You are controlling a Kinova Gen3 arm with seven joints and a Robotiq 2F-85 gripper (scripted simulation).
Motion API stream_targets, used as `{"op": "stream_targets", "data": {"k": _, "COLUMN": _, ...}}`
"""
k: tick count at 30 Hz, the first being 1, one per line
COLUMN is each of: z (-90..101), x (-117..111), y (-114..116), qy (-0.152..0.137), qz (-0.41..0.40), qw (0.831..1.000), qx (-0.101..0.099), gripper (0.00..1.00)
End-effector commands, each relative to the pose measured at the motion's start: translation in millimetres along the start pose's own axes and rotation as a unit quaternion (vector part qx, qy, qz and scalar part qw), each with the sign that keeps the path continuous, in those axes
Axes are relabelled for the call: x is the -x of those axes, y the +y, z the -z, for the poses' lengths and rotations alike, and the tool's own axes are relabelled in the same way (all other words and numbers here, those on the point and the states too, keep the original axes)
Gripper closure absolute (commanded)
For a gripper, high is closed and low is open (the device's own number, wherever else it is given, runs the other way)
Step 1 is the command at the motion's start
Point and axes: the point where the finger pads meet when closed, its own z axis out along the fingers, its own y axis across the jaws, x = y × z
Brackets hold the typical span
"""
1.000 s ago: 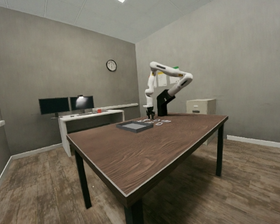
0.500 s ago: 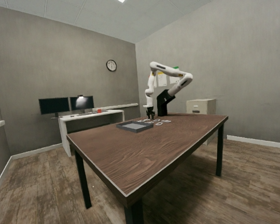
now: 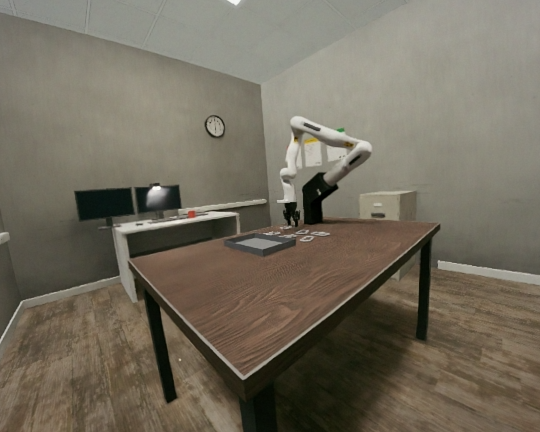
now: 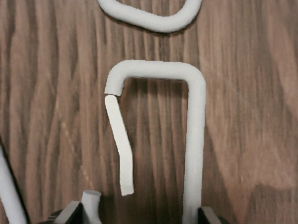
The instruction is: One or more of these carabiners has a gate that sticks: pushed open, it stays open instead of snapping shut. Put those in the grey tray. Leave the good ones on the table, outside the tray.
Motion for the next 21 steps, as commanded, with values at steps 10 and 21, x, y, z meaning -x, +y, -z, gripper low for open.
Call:
{"op": "stream_targets", "data": {"k": 10, "z": 30.0, "x": -9.2, "y": 5.3, "qy": 0.015, "qz": -0.002, "qw": 1.0, "qx": 0.004, "gripper": 1.0}}
{"op": "stream_targets", "data": {"k": 21, "z": 65.1, "x": -7.9, "y": 4.5, "qy": 0.015, "qz": -0.002, "qw": 1.0, "qx": 0.004, "gripper": 1.0}}
